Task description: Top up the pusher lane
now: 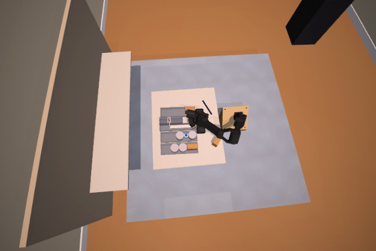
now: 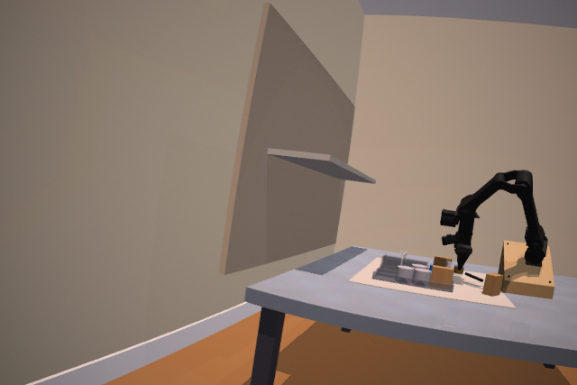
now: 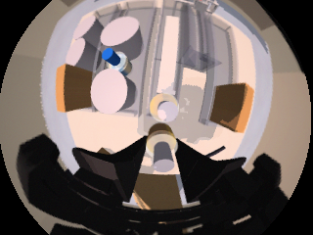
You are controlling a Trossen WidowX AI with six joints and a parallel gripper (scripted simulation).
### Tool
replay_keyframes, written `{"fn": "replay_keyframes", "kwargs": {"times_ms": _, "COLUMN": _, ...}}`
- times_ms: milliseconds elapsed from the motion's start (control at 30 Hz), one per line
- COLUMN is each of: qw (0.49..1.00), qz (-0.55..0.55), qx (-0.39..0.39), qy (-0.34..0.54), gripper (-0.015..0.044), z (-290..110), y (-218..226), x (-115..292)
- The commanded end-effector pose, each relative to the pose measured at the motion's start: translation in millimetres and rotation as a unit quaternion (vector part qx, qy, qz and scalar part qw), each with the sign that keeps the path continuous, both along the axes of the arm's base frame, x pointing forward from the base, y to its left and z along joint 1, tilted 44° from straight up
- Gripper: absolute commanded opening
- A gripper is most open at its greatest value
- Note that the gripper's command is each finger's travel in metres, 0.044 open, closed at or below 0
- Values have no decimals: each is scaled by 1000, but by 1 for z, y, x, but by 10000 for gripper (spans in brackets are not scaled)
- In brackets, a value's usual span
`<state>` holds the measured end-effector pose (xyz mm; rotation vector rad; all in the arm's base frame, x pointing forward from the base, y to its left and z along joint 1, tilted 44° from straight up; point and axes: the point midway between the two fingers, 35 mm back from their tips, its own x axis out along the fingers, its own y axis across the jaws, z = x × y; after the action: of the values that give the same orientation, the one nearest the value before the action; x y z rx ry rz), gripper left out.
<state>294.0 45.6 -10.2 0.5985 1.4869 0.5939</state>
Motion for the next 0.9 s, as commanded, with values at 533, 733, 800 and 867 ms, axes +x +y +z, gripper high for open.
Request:
{"fn": "replay_keyframes", "kwargs": {"times_ms": 533, "qw": 1000, "qz": -1, "qx": 3, "qy": -1, "gripper": 0, "z": 0, "y": 1, "x": 10}}
{"fn": "replay_keyframes", "kwargs": {"times_ms": 733, "qw": 1000, "qz": -1, "qx": 3, "qy": -1, "gripper": 0, "z": 0, "y": 1, "x": 13}}
{"fn": "replay_keyframes", "kwargs": {"times_ms": 800, "qw": 1000, "qz": -1, "qx": 3, "qy": -1, "gripper": 0, "z": 0, "y": 1, "x": 14}}
{"fn": "replay_keyframes", "kwargs": {"times_ms": 867, "qw": 1000, "qz": -1, "qx": 3, "qy": -1, "gripper": 0, "z": 0, "y": 1, "x": 15}}
